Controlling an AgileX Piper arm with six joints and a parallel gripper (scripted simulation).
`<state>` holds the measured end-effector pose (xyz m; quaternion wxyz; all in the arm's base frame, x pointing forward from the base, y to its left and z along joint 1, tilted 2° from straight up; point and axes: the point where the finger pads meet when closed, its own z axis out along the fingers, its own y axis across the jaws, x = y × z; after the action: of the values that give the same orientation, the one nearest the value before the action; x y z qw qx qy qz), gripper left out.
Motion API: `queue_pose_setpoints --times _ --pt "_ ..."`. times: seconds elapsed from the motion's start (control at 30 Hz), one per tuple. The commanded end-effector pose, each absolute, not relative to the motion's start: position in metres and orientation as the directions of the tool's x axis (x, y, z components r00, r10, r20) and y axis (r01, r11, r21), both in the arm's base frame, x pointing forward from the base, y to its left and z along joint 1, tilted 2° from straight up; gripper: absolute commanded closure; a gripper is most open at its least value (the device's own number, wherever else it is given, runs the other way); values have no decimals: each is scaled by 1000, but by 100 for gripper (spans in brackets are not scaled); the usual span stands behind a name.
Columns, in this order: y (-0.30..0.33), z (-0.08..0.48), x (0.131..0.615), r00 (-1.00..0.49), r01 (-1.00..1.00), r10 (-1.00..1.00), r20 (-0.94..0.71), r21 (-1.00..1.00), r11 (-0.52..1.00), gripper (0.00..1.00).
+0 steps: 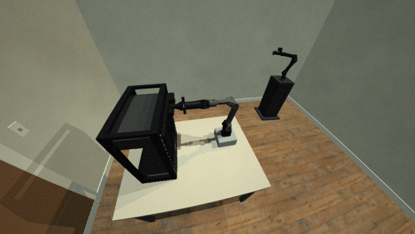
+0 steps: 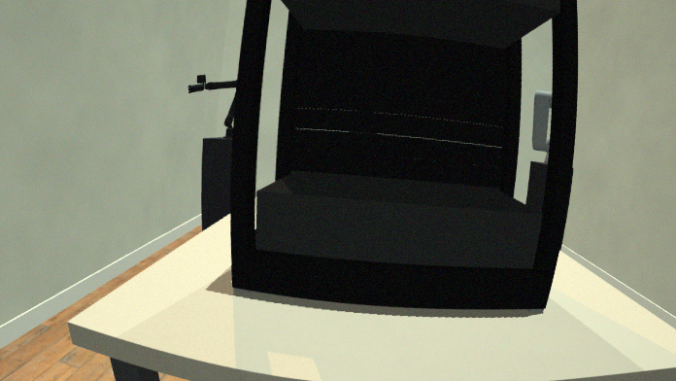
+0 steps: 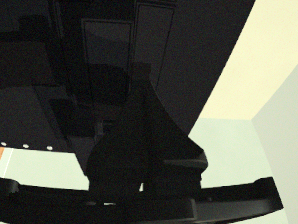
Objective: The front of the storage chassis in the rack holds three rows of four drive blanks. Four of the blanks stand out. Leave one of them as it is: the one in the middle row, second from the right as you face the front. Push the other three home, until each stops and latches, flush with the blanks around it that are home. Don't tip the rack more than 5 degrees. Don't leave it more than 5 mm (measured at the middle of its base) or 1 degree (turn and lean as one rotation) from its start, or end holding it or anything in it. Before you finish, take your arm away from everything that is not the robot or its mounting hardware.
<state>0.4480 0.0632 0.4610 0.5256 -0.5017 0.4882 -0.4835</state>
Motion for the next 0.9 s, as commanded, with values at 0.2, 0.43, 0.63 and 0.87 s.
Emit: queue_pose_setpoints --times 0.2,0.43,0.63,0.87 --pt "60 461 383 55 24 -998 -29 -999 30 100" --pt "59 461 370 55 24 -998 -29 -999 30 100" --pt "46 462 370 47 52 -999 -27 -998 29 100" --pt "-18 448 353 37 114 -999 -2 -993 7 100"
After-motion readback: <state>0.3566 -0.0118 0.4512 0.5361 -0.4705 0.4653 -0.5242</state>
